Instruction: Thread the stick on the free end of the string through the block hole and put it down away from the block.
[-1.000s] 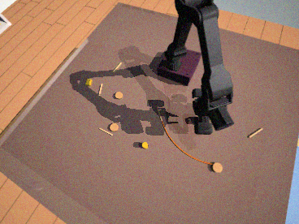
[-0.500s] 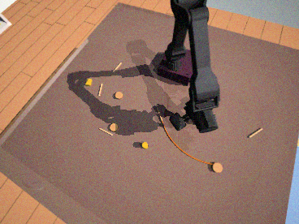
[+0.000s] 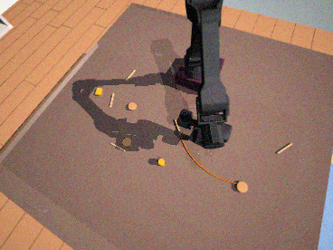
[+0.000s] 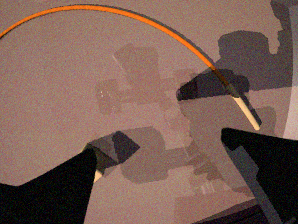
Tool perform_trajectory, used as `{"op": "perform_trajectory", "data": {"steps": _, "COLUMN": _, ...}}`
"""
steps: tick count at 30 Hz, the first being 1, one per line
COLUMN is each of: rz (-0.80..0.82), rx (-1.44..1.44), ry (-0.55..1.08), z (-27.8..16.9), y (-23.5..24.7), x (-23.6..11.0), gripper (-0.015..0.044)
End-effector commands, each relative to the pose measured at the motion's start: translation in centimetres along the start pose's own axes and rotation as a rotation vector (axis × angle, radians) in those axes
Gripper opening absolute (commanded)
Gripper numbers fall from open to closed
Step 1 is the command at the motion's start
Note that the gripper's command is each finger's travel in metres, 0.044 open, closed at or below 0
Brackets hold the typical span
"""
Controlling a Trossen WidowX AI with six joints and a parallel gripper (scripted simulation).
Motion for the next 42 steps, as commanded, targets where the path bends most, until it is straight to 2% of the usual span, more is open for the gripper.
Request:
{"op": "perform_trajectory", "data": {"steps": 1, "rz": 0.013, "rx": 0.963, "ry": -0.024, "z": 1.4, "y": -3.5, "x": -0.5, "gripper": 0.0440}}
{"op": "perform_trajectory", "data": {"steps": 24, "rz": 0.031, "rx": 2.415, "ry": -0.017, "z": 2.8, "y": -8.2, "x": -0.6, "gripper": 0.0440}}
{"op": "perform_trajectory", "data": {"steps": 42, "rz": 0.032, "rx": 2.438, "ry": -0.017, "z": 2.8, "y": -8.2, "x": -0.6, "gripper": 0.0440}}
Point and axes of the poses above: the point midway between the two fingers, 35 mm back from their tips, its own x axis out along the fingers, its own y axis across the jaws, z = x × y, the point moved 7 cm from there along -x, back along the fingers, and after that the axes turned 9 degrees about x, right-handed, at the moved point
